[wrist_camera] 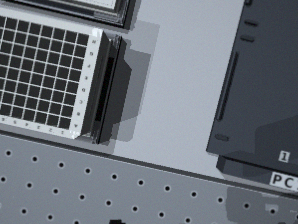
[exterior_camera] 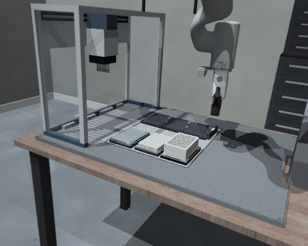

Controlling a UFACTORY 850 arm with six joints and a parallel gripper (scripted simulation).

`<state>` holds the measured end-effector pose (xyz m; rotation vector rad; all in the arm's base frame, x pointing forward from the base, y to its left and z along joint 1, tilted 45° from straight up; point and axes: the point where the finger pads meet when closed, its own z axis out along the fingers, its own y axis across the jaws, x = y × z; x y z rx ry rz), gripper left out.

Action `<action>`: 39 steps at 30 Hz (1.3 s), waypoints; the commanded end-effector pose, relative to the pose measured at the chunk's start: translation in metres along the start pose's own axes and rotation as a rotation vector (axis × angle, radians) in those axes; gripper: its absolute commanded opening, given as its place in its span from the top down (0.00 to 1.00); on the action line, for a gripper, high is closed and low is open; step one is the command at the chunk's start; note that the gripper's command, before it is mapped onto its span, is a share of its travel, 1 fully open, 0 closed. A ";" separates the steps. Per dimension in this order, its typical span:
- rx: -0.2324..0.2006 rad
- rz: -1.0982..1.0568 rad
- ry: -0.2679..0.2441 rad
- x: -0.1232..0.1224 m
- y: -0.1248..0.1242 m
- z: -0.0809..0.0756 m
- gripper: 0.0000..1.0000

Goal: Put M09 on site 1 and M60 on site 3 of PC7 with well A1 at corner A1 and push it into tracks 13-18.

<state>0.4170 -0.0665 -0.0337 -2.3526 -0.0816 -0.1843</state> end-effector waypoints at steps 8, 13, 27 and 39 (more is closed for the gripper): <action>-0.001 -0.001 0.001 0.001 0.000 -0.001 0.00; -0.001 -0.001 0.001 0.001 0.000 -0.001 0.00; -0.012 -0.266 0.002 0.043 -0.010 -0.003 0.00; -0.019 -0.532 0.001 0.085 -0.027 -0.004 0.00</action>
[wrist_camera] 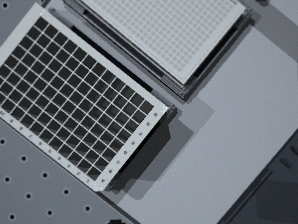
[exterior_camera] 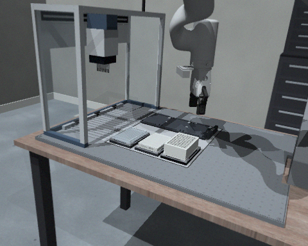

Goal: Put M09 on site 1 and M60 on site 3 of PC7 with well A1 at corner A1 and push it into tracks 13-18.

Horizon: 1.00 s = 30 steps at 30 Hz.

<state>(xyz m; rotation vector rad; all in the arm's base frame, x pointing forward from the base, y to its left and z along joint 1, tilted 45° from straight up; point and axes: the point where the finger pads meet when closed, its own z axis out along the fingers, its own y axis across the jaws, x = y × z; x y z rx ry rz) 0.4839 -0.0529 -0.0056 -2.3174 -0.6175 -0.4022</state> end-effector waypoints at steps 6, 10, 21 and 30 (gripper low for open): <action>-0.007 -0.212 0.003 0.038 0.001 -0.001 0.00; -0.008 -0.345 0.003 0.058 0.000 -0.001 0.00; -0.009 -0.579 0.003 0.100 -0.007 0.000 0.00; -0.008 -0.746 0.005 0.129 -0.013 0.001 0.00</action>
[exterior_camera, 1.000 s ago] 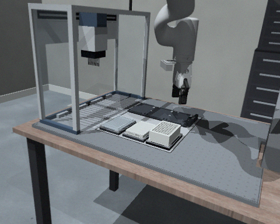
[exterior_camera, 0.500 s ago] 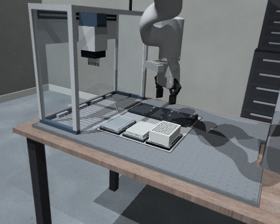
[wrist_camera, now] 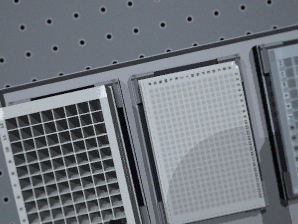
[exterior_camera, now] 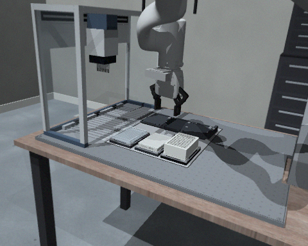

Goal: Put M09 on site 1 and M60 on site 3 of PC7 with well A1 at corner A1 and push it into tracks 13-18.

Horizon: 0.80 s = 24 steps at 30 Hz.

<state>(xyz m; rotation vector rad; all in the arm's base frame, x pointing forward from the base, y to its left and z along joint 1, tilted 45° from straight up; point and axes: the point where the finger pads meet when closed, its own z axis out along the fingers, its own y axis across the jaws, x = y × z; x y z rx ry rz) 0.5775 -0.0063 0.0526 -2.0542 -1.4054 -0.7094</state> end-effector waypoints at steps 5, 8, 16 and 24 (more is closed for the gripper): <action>-0.003 -0.198 0.005 0.032 0.014 0.001 0.00; -0.003 -0.198 0.005 0.036 0.016 0.001 0.00; -0.003 -0.198 0.005 0.036 0.016 0.001 0.00; -0.003 -0.198 0.005 0.036 0.016 0.004 0.00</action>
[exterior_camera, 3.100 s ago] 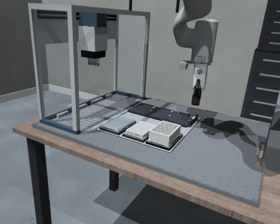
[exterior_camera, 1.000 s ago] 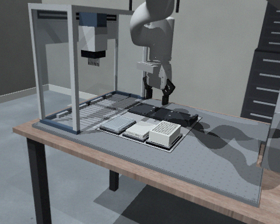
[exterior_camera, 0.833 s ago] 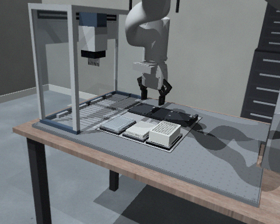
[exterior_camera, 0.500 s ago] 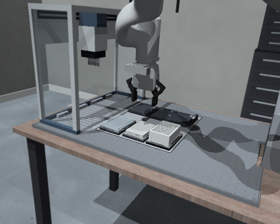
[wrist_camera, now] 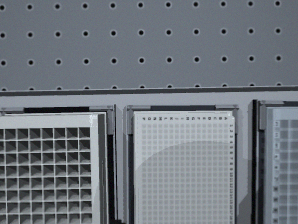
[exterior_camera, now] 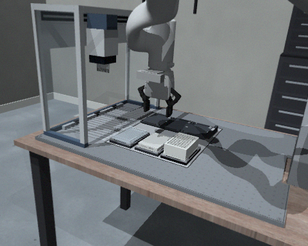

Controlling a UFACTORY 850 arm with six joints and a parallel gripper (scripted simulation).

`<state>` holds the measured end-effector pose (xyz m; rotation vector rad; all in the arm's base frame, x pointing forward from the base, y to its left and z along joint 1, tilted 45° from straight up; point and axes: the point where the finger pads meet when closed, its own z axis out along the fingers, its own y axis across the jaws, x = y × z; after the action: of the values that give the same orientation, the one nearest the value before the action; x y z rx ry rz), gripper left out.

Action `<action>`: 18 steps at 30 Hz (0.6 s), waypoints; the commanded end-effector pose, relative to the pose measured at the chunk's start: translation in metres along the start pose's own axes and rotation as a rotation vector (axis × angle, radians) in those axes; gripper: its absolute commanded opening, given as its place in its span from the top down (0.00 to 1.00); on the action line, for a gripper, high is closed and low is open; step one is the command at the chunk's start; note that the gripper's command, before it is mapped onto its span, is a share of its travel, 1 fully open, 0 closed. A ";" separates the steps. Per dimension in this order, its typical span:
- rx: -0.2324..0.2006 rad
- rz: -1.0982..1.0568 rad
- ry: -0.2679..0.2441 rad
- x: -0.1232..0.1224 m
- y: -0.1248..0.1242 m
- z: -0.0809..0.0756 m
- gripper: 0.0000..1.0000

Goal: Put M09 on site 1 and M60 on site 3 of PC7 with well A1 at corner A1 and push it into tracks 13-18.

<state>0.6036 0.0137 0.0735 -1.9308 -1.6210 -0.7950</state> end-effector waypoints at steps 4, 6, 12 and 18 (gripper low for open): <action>-0.002 -0.001 0.000 0.000 0.001 0.009 0.00; -0.002 -0.001 0.000 0.000 0.001 0.012 0.00; -0.001 -0.001 0.000 0.000 0.001 0.019 0.00; -0.001 -0.001 0.000 0.000 0.001 0.029 0.00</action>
<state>0.6064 0.0308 0.0562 -1.9305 -1.6211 -0.7946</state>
